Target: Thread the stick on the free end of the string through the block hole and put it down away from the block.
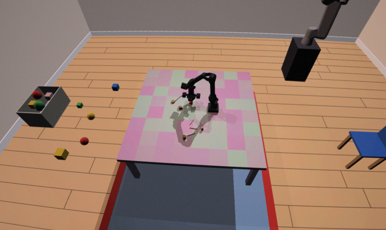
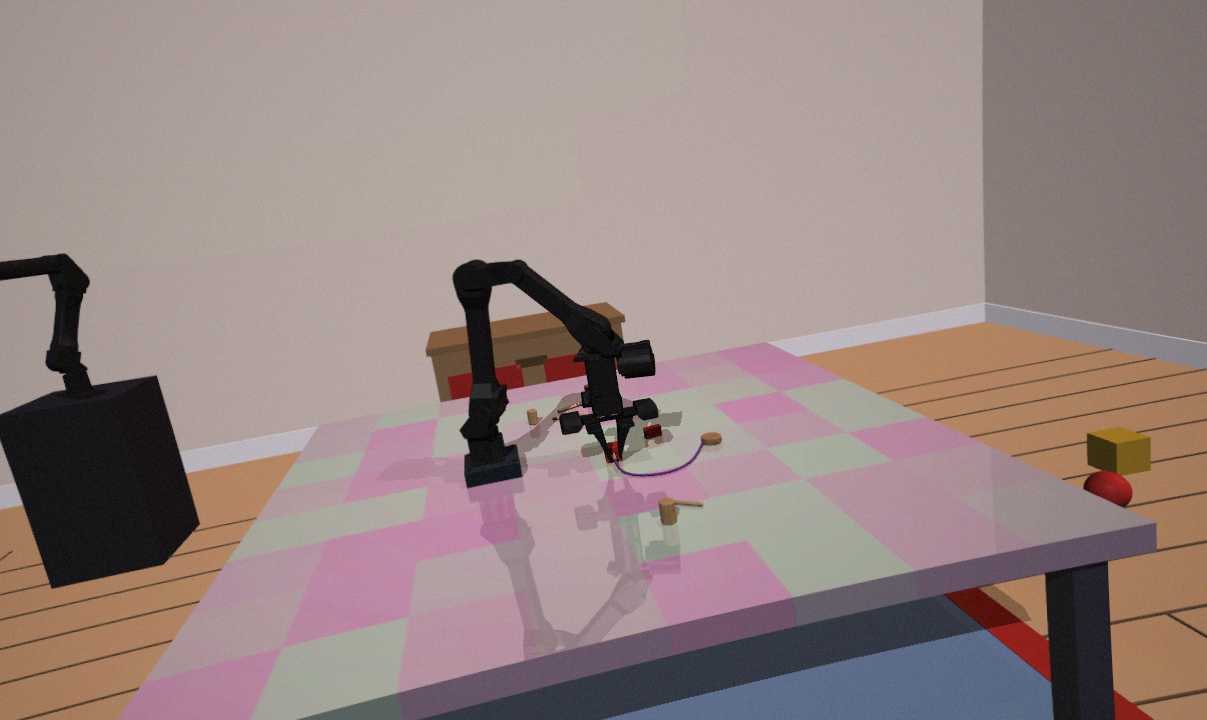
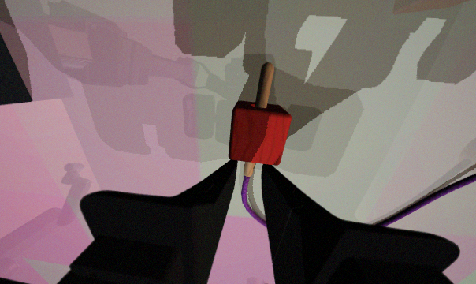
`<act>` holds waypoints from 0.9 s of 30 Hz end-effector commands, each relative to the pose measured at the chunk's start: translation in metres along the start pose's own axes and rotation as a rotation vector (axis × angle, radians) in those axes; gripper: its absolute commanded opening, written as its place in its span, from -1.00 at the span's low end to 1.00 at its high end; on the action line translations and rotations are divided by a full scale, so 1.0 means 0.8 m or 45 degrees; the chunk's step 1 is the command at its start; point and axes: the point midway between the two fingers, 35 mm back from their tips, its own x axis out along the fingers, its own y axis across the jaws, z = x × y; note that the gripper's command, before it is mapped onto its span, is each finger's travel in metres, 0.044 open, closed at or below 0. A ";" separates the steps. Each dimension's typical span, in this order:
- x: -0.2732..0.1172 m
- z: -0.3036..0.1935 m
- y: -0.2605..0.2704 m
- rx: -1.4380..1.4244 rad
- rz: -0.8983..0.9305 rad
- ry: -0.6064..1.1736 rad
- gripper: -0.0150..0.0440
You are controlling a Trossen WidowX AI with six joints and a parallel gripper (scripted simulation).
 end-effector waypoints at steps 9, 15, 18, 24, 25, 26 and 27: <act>-0.100 -0.002 -0.001 0.000 0.000 0.000 -0.08; -0.096 -0.002 -0.003 0.016 -0.014 0.004 -0.08; -0.096 0.003 -0.003 0.285 -0.013 0.000 -0.08; -0.096 0.015 -0.005 0.987 -0.008 -0.009 -0.08; -0.096 0.017 -0.005 1.104 -0.007 -0.011 -0.08; -0.096 0.019 -0.005 1.220 -0.006 -0.012 -0.08; -0.096 0.021 -0.005 1.337 -0.004 -0.013 -0.08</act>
